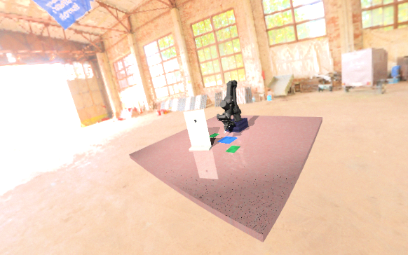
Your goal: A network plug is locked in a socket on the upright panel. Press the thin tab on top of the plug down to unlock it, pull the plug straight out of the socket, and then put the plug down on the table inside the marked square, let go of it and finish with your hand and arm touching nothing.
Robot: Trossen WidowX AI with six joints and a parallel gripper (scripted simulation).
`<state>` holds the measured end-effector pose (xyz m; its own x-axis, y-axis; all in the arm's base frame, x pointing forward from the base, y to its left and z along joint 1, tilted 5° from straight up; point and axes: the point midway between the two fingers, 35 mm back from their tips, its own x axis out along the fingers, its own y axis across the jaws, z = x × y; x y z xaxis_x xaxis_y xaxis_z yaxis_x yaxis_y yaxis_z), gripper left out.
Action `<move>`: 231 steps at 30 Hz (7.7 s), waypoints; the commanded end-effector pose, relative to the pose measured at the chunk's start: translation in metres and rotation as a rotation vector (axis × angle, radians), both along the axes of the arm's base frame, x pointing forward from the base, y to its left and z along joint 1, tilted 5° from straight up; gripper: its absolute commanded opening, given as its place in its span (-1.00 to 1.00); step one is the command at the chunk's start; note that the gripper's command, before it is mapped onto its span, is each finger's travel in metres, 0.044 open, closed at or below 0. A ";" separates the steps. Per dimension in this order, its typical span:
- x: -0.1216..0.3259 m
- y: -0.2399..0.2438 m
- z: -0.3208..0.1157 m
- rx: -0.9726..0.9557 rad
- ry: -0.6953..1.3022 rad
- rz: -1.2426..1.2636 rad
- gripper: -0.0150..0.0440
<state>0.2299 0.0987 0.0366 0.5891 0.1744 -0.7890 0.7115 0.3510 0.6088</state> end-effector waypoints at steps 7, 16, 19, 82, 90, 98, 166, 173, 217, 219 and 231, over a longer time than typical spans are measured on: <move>0.000 -0.001 -0.011 -0.007 0.007 -0.005 -0.49; 0.002 -0.001 -0.019 -0.006 0.009 -0.005 -0.49; 0.002 -0.001 -0.022 -0.005 0.009 -0.005 -0.49; 0.004 -0.006 -0.064 0.000 0.015 -0.005 -0.49; 0.005 -0.006 -0.062 0.001 0.011 -0.010 -0.49; 0.005 -0.006 -0.062 0.001 0.011 -0.010 0.04; -0.008 -0.006 -0.026 0.001 0.015 -0.006 0.04; -0.008 -0.005 -0.018 0.001 0.015 -0.006 0.04; -0.017 -0.004 0.036 0.001 0.016 -0.005 0.04; -0.018 -0.005 0.038 0.001 0.016 -0.005 0.04; -0.020 -0.003 0.052 -0.003 0.026 -0.001 0.04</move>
<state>0.2072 0.0934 0.0780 0.5604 0.1696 -0.8107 0.7316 0.3574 0.5805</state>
